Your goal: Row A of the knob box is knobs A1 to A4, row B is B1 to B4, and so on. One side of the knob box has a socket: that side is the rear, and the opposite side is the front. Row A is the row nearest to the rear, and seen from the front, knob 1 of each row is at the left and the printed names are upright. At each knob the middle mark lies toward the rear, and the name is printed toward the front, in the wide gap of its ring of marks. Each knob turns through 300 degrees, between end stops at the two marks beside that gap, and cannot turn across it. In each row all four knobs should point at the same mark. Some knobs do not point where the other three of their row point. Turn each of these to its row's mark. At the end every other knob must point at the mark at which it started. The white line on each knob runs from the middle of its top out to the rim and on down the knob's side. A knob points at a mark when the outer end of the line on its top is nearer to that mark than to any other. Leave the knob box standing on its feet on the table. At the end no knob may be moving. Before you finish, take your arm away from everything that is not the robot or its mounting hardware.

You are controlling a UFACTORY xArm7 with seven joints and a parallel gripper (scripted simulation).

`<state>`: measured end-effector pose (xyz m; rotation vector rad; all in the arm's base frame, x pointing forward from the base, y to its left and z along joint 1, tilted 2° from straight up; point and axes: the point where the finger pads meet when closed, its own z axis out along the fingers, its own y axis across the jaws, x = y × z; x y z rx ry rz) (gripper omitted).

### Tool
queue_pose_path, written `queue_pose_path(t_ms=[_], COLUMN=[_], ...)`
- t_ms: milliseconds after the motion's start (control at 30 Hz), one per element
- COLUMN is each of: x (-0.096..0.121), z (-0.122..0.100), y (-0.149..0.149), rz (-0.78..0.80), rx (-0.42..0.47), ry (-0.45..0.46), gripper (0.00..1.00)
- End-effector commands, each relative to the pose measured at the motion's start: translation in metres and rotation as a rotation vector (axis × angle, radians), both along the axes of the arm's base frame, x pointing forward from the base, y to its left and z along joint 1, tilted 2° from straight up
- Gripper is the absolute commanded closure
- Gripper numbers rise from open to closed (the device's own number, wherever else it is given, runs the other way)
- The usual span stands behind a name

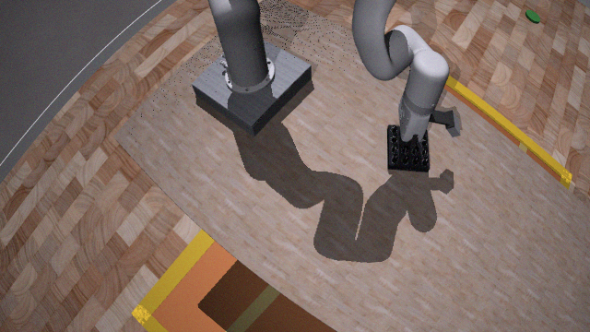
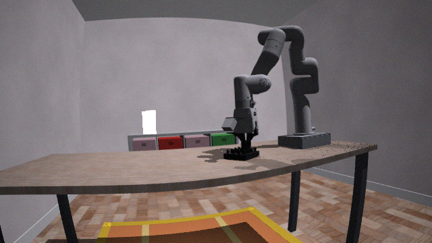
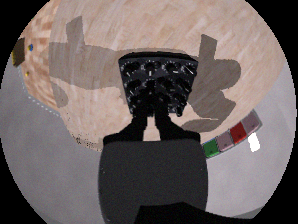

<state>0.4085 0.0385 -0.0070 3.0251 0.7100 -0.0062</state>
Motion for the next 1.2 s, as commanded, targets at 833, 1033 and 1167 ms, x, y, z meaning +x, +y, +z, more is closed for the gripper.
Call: queue_pose_path(t_ms=[833,1033,1167], x=[0.0013,0.0013,0.0013], z=[0.001,0.001,0.001], y=[0.0003,0.0003,0.0003], rz=[-0.07,-0.07,-0.07], rx=[-0.001,-0.001,-0.001], ry=[-0.005,-0.005,-0.005], gripper=[0.92,0.81,0.81])
